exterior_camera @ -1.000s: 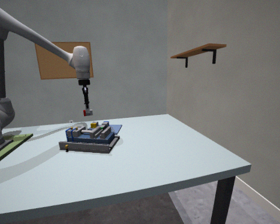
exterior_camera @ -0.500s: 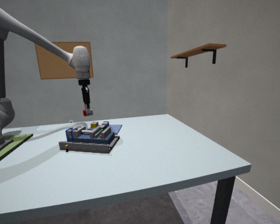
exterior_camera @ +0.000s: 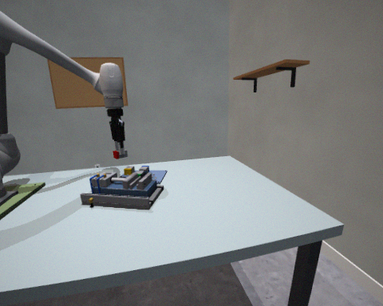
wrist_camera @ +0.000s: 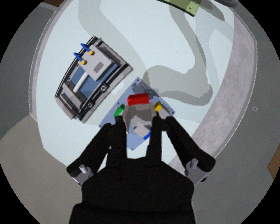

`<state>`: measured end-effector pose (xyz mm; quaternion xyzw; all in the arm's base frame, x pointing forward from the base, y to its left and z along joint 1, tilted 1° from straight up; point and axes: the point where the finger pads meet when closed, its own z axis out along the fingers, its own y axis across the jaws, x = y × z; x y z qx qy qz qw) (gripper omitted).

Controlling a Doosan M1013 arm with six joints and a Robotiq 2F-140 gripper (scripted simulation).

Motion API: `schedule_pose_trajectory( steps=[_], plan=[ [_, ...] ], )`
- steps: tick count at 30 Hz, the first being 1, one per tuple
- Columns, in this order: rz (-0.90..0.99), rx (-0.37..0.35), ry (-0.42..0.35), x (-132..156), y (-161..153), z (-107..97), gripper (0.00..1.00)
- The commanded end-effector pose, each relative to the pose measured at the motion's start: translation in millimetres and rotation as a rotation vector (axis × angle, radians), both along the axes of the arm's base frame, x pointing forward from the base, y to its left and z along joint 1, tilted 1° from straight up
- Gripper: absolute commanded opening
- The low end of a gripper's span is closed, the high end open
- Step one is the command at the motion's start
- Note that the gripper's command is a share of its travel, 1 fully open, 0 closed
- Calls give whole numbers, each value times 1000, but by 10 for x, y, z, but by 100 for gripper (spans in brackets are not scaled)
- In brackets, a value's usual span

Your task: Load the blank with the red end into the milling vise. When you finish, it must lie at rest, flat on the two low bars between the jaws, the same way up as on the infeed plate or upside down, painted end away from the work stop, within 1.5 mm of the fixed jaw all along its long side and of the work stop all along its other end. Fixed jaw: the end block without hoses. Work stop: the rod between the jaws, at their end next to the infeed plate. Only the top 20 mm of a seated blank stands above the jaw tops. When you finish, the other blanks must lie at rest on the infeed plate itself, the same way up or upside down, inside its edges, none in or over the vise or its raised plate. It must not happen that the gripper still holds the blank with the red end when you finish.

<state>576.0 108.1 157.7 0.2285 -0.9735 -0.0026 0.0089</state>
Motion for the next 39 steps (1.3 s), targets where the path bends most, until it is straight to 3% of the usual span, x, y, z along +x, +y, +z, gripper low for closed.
schedule_pose_trajectory(
  steps=[1,39],
  plan=[
    [32,1,0,0,0,1,0],
    [499,12,-1,0,0,1,0]
  ],
)
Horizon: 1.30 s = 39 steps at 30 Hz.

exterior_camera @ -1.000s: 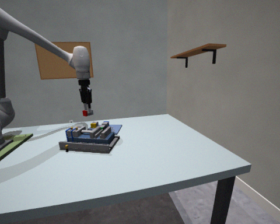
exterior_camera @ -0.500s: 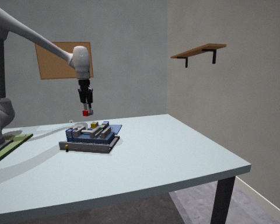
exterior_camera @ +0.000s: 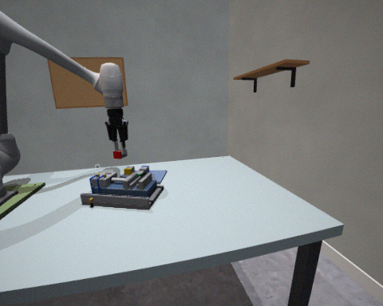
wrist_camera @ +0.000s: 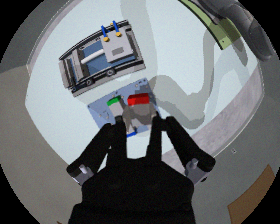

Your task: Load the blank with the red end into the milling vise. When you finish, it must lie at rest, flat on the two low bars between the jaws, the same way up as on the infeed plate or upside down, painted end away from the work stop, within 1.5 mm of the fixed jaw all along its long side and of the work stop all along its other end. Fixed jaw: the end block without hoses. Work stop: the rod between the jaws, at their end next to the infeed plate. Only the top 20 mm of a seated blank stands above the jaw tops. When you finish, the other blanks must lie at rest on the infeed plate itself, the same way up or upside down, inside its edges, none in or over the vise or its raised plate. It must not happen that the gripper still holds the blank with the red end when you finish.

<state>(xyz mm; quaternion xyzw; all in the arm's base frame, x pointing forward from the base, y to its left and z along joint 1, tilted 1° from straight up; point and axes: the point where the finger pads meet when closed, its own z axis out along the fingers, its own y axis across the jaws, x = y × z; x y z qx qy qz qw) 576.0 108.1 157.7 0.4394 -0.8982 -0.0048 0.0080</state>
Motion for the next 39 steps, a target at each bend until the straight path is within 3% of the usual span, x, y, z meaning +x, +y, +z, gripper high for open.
schedule_pose_trajectory(
  steps=[1,8,27,39],
  plan=[
    [65,4,0,0,0,1,0],
    [172,8,1,0,0,1,0],
    [173,8,1,0,0,1,0],
    [172,8,1,111,-384,-16,0]
  ],
)
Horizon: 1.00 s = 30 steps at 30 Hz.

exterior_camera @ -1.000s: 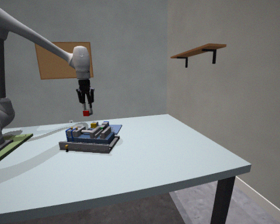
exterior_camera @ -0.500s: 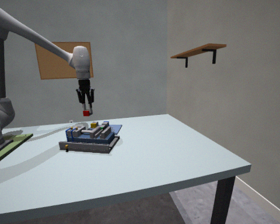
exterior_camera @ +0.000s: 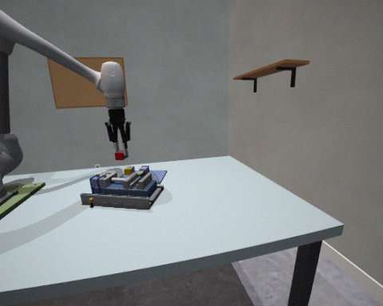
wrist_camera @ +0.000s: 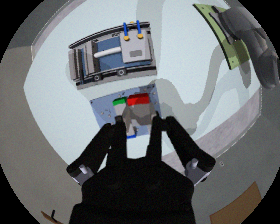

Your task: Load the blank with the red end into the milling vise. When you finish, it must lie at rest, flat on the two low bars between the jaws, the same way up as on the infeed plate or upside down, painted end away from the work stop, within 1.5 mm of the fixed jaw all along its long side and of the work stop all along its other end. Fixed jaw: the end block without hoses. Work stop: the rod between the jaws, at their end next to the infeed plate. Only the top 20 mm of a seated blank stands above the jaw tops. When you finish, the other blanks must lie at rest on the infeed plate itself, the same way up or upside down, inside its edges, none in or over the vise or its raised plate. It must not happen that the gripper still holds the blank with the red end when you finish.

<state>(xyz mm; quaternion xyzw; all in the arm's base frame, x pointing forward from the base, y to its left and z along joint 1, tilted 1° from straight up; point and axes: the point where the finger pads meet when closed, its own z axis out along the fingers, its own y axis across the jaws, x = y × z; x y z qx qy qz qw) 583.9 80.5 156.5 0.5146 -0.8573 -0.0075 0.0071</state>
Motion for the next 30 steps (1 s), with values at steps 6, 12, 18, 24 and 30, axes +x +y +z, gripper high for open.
schedule_pose_trajectory(
  steps=[6,12,18,24,30],
  plan=[
    [1,0,0,54,-186,-7,0],
    [1,0,0,110,-378,-16,0],
    [1,1,0,166,-570,-25,0],
    [1,0,0,187,-648,-28,0],
    [1,0,0,243,-840,-37,0]
  ],
)
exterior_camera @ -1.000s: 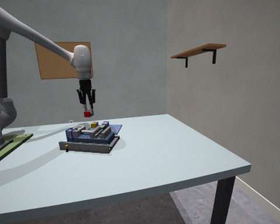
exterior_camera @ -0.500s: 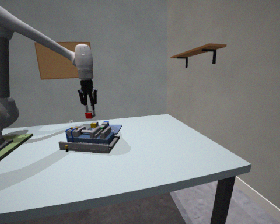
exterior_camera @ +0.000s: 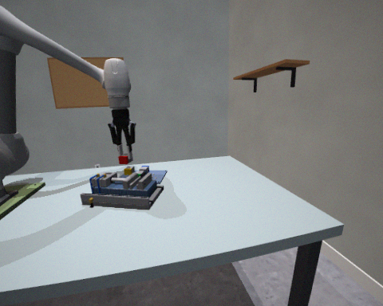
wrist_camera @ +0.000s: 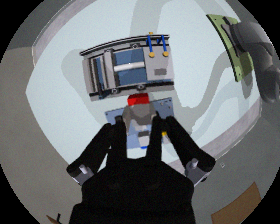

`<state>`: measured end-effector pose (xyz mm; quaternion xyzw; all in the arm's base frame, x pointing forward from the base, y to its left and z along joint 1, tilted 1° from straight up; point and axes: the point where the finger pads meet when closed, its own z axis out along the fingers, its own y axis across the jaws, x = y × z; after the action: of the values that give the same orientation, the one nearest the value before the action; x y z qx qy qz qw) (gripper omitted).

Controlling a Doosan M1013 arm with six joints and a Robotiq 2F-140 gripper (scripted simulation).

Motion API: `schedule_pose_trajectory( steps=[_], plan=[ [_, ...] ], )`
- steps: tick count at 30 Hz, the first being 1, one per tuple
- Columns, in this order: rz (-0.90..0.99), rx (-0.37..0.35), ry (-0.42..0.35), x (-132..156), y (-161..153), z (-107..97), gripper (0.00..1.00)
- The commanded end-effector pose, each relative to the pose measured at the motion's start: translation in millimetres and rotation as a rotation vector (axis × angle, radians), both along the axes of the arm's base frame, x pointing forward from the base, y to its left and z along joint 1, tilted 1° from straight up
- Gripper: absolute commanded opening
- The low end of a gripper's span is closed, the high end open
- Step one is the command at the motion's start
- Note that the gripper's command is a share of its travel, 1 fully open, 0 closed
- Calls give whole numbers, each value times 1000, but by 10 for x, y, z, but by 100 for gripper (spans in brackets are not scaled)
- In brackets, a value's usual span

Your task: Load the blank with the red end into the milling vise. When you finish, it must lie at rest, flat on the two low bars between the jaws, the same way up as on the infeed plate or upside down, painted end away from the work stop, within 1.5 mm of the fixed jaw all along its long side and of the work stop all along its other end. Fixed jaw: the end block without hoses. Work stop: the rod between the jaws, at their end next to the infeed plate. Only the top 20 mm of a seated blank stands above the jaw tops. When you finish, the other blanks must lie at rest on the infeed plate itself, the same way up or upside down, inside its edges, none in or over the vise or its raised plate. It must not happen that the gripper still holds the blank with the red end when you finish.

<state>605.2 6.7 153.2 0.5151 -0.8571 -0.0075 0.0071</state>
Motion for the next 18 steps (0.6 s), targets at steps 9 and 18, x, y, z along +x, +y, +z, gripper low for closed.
schedule_pose_trajectory(
  steps=[9,18],
  plan=[
    [0,1,0,96,-325,-14,0],
    [0,0,0,165,-564,-24,0]
  ],
)
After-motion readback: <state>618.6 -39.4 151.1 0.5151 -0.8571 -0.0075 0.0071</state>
